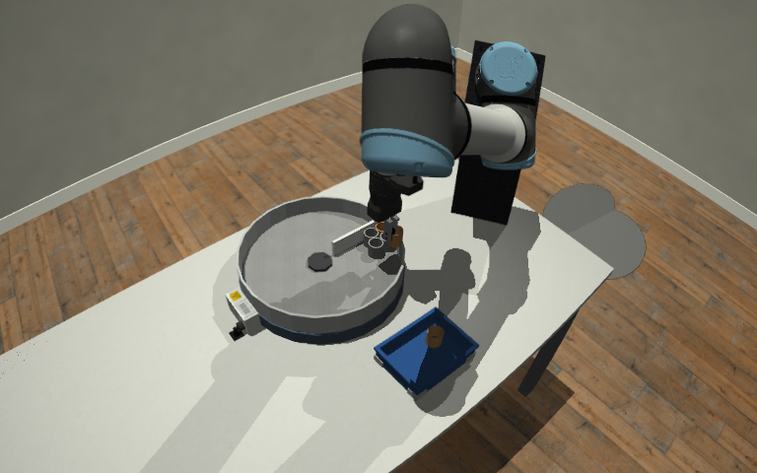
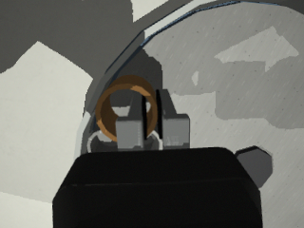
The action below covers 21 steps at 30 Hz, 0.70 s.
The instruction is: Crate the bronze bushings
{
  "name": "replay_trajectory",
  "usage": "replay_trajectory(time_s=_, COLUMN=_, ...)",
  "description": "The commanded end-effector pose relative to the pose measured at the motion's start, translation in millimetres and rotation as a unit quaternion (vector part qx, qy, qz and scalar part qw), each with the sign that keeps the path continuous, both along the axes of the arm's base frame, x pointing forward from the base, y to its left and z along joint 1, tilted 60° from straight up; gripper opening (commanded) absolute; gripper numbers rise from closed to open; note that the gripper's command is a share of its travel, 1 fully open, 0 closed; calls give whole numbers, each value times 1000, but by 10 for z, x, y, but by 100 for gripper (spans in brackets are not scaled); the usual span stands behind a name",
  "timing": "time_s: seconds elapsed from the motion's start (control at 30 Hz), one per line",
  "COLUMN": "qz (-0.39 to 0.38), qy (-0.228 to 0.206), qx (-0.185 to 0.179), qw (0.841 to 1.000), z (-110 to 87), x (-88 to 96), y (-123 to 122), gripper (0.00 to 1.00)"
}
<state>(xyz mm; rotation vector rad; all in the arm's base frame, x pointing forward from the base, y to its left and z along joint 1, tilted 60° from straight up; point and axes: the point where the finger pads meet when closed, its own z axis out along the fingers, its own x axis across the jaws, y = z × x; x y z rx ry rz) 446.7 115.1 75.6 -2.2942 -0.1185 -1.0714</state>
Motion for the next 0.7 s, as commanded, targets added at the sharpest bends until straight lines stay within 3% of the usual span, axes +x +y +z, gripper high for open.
replay_trajectory(time_s=0.0, qz=0, qy=4, qx=-2, qw=1000, z=242, x=28, y=142, gripper=0)
replay_trajectory(time_s=0.07, qz=0, qy=-1, qx=0, qw=1000, z=135, x=12, y=82, gripper=0)
replay_trajectory(time_s=0.2, qz=1, qy=0, qx=0, qw=1000, z=508, x=46, y=314, gripper=0)
replay_trajectory(time_s=0.6, qz=1, qy=0, qx=0, qw=1000, z=508, x=46, y=314, gripper=0)
replay_trajectory(time_s=0.67, qz=1, qy=-2, qx=0, qw=1000, z=687, x=61, y=425, gripper=0)
